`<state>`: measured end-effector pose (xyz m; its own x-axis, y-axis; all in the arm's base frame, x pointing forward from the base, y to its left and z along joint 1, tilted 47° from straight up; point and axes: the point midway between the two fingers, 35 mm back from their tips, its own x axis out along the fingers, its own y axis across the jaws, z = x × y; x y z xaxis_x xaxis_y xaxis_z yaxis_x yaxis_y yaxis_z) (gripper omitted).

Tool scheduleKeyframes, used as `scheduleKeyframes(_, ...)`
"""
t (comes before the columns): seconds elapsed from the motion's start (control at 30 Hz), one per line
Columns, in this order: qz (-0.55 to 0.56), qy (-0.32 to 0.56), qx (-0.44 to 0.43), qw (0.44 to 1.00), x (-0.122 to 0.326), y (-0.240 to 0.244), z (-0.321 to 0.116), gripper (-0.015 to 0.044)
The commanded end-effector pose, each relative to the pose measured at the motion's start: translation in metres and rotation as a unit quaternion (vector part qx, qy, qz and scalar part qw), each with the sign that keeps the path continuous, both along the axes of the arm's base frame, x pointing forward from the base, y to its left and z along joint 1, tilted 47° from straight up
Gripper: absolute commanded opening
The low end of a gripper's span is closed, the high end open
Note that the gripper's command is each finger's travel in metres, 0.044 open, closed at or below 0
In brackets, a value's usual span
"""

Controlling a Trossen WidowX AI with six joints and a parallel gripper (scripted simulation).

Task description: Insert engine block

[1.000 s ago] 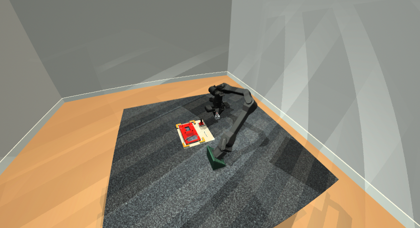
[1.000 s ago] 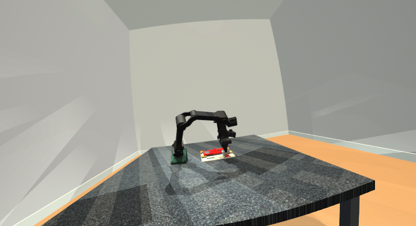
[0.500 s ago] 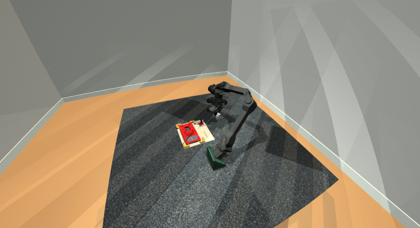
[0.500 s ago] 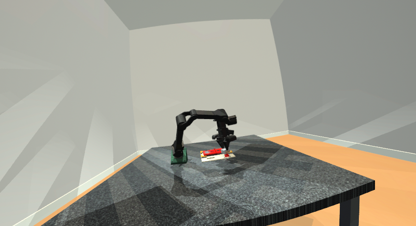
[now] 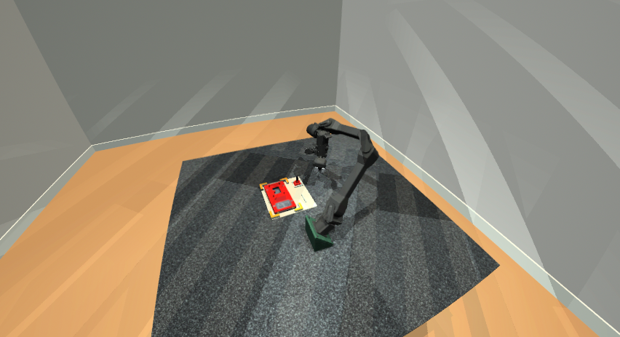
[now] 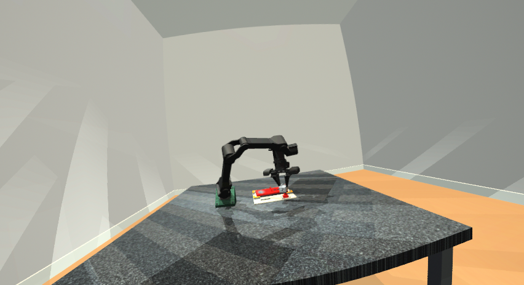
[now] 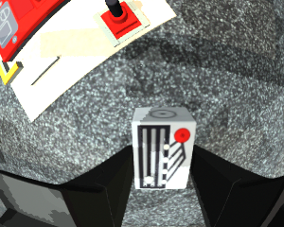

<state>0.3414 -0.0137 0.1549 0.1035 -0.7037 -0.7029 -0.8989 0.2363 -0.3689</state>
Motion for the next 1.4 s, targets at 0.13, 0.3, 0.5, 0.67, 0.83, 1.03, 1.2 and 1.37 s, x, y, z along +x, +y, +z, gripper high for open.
scheduleKeyframes(0.13, 0.095, 0.094, -0.016, 0.991, 0.000, 0.004, 0.005, 0.0000)
scheduleKeyframes(0.3, 0.155, 0.155, -0.026, 0.975, 0.000, 0.006, 0.008, 0.0000)
scheduleKeyframes(0.5, 0.225, 0.226, -0.037, 0.947, -0.001, 0.009, 0.011, 0.0000)
scheduleKeyframes(0.67, 0.281, 0.284, -0.046, 0.916, -0.002, 0.012, 0.013, 0.0000)
scheduleKeyframes(0.83, 0.336, 0.339, -0.055, 0.877, -0.002, 0.014, 0.016, 0.0000)
scheduleKeyframes(1.03, 0.397, 0.403, -0.064, 0.822, -0.003, 0.017, 0.019, 0.0000)
scheduleKeyframes(1.2, 0.445, 0.453, -0.072, 0.770, -0.004, 0.019, 0.021, 0.0000)
scheduleKeyframes(1.37, 0.489, 0.499, -0.078, 0.711, -0.005, 0.021, 0.024, 0.0000)
